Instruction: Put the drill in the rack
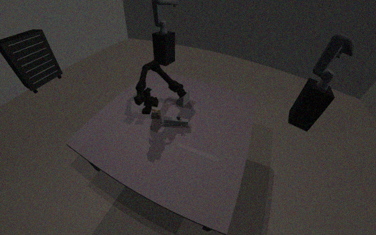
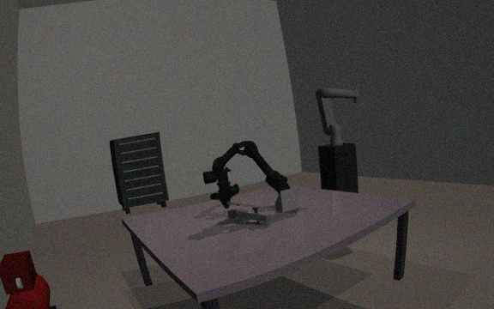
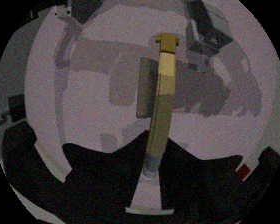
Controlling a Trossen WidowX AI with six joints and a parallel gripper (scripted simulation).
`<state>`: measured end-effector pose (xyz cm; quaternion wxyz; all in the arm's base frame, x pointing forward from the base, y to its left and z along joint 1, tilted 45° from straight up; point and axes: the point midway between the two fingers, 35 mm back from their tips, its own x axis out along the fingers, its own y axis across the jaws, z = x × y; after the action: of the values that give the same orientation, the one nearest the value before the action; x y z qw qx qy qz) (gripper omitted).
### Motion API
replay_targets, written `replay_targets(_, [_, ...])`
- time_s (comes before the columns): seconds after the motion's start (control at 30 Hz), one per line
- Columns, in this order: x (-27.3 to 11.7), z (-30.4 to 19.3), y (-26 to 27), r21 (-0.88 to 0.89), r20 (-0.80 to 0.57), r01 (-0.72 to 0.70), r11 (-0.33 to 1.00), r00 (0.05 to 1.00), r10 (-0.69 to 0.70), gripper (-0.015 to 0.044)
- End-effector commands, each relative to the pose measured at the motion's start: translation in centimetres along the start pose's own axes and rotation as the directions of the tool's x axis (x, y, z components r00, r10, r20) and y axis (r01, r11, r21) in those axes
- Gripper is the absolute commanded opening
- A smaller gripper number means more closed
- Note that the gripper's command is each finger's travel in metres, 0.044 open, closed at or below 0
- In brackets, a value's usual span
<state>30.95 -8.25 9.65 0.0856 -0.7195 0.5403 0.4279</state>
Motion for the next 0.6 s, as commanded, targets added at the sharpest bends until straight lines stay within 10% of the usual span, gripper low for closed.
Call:
replay_targets(0.0, [0.7,0.0,0.1,-0.006,-0.003,-0.001,1.000,1.000,0.001,0.0000])
replay_targets(0.57, [2.7,-0.1,0.2,-0.005,-0.004,-0.002,1.000,1.000,0.002,0.0000])
